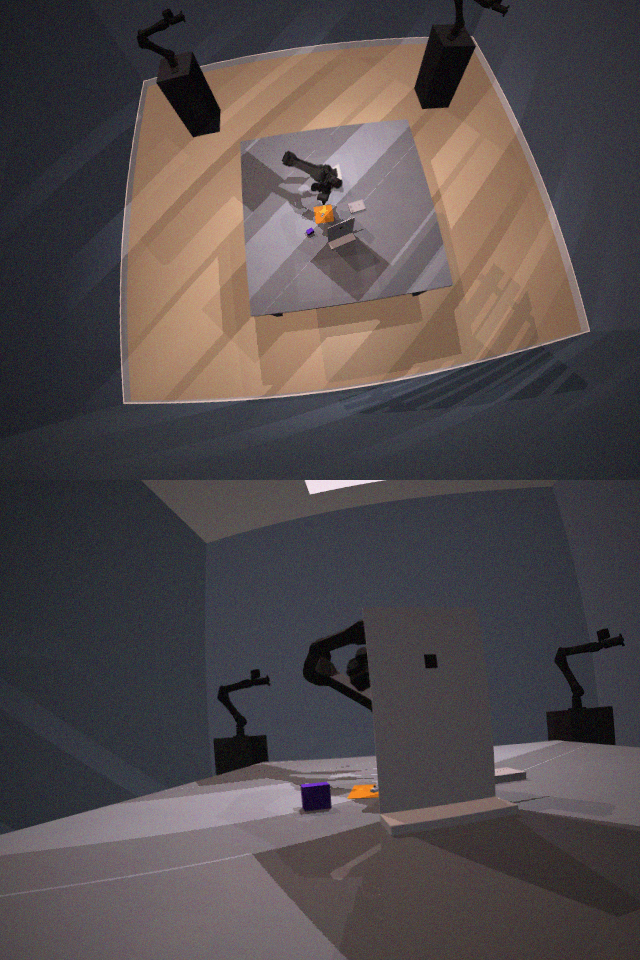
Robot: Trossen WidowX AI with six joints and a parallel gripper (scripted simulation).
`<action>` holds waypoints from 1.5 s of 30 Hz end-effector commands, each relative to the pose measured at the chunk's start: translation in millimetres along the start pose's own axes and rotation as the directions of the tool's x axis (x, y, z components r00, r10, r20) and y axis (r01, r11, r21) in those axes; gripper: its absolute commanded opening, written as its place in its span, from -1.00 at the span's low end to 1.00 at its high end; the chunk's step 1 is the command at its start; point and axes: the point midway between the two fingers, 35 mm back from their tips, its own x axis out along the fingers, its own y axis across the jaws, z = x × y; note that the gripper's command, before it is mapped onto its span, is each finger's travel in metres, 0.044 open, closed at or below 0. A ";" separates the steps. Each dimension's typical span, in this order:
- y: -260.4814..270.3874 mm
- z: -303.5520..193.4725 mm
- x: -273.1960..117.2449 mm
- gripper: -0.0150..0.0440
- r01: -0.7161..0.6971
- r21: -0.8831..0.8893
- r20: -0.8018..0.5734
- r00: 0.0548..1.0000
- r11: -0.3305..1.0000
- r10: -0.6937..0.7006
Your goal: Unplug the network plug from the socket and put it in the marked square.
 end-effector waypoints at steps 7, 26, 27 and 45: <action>20.2 -0.7 -26.5 0.04 -0.010 0.004 -0.031 0.999 1.000 0.010; 42.6 4.4 -64.0 0.22 -0.030 -0.004 -0.055 0.998 1.000 0.030; 42.6 4.4 -64.0 0.30 -0.030 -0.004 -0.055 0.998 1.000 0.030; 42.6 4.4 -64.0 1.00 -0.030 -0.004 -0.055 0.998 1.000 0.030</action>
